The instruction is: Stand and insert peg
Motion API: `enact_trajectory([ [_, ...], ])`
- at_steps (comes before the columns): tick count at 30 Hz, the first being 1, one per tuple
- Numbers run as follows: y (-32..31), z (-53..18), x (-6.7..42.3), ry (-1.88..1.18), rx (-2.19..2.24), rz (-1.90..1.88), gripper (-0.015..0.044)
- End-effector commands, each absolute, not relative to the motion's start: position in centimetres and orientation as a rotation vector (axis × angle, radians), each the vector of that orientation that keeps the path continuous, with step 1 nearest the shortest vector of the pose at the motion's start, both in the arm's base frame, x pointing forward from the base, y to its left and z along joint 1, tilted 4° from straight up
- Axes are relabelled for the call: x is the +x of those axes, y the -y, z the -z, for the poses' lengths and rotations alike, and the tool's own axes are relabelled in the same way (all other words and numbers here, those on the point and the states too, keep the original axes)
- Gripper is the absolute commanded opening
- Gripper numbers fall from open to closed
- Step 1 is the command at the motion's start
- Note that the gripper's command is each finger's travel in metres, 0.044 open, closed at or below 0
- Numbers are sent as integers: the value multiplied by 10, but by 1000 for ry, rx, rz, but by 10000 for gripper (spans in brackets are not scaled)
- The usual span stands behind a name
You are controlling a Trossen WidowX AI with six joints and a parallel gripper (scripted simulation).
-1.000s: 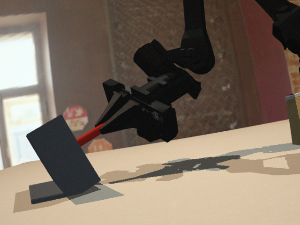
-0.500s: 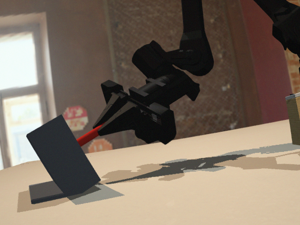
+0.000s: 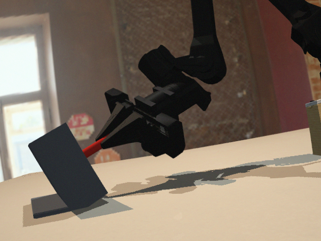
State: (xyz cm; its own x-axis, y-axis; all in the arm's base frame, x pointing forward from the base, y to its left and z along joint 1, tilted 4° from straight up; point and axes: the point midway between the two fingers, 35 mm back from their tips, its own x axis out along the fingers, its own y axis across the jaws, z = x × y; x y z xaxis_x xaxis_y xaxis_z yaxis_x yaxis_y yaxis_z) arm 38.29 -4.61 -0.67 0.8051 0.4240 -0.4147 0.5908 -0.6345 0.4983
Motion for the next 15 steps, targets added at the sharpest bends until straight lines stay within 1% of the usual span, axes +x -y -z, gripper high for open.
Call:
enact_trajectory([
  [1,45,10,386,-743,2357,349,0],
  [15,41,13,393,-743,2357,349,0],
])
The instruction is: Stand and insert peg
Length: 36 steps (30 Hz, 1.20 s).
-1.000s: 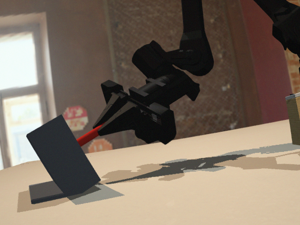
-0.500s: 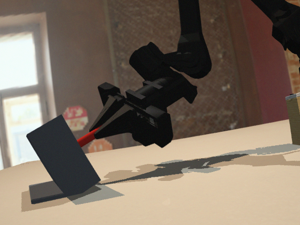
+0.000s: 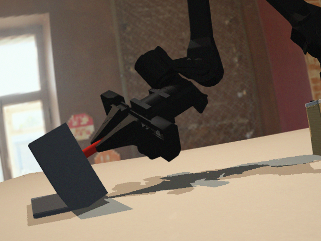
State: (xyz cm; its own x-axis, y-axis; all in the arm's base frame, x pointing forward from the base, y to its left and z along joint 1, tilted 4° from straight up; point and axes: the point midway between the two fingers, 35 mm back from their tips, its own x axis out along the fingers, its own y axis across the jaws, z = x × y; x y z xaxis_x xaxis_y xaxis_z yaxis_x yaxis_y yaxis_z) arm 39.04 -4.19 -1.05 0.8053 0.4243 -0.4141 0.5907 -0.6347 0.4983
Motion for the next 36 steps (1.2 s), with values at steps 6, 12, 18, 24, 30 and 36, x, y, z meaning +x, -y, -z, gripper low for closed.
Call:
enact_trajectory([
  [6,40,15,396,-743,2357,348,0],
  [12,38,16,399,-743,2357,348,0],
  [18,37,17,401,-743,2357,348,0],
  [24,37,17,402,-743,2357,348,0],
  [30,37,16,401,-747,2352,342,0],
  [36,37,16,401,-747,2352,342,105],
])
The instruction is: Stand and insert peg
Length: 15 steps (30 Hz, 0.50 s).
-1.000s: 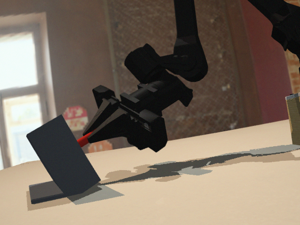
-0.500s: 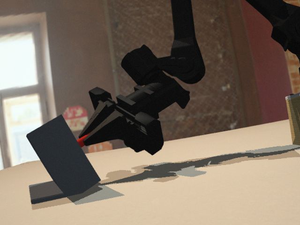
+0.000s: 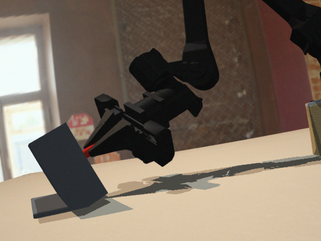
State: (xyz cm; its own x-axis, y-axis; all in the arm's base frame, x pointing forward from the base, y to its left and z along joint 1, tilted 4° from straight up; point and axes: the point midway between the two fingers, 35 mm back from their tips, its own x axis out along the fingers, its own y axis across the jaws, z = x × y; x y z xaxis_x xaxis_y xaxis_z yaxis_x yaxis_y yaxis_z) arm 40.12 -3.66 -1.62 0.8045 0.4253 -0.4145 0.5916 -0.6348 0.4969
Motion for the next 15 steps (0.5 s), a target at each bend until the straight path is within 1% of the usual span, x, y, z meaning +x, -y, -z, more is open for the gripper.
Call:
enact_trajectory([
  [1,37,16,401,-747,2352,342,131],
  [12,38,15,399,-747,2352,343,420],
  [13,39,14,399,-747,2352,344,440],
  [15,40,13,397,-747,2351,345,440],
])
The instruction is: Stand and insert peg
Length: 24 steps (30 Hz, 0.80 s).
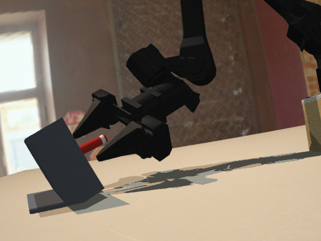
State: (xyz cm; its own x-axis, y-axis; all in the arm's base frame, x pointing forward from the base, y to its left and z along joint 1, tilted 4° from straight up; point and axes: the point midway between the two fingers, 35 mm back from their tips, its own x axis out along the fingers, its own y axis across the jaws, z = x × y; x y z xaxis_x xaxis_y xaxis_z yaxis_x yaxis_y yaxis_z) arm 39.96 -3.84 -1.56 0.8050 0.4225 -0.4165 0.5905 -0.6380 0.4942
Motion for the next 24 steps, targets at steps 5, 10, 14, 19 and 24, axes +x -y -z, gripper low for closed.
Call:
enact_trajectory([
  [5,45,10,391,-748,2350,349,440],
  [10,49,7,386,-748,2349,352,440],
  [14,52,5,382,-748,2348,355,440],
  [19,56,2,376,-748,2348,358,440],
  [24,60,-1,371,-748,2348,360,440],
])
